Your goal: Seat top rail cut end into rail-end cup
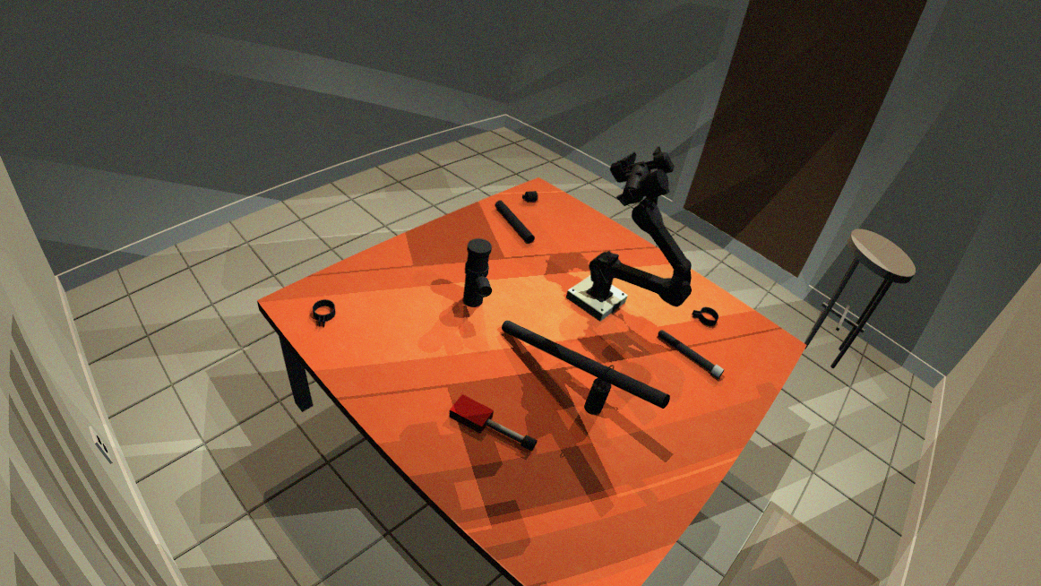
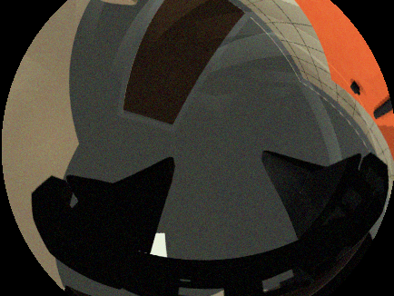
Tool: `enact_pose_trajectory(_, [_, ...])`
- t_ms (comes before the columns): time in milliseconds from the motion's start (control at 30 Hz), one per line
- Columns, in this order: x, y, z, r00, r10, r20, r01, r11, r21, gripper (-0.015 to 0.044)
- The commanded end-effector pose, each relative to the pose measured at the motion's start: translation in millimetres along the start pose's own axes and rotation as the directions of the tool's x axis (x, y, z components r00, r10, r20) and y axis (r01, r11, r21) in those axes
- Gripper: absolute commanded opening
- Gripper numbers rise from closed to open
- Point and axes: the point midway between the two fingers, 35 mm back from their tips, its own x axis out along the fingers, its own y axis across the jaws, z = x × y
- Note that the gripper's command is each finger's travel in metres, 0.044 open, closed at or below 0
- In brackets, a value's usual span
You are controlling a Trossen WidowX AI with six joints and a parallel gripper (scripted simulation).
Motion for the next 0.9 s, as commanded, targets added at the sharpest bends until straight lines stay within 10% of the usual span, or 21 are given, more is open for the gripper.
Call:
enact_pose_trajectory(0, [0.6, -2.4, -1.6, 1.0, -0.008, -0.005, 0.008, 1.0, -0.008, 0.0426])
enact_pose_trajectory(400, [-20.5, -114.2, -99.4, 0.799, -0.493, -0.344, 0.2, 0.758, -0.62, 0.044])
enact_pose_trajectory(633, [-97.7, -179.7, -153.7, 0.415, -0.772, -0.482, -0.093, 0.491, -0.866, 0.044])
enact_pose_trajectory(867, [-208.6, -213.7, -173.9, -0.058, -0.896, -0.44, -0.542, 0.398, -0.74, 0.044])
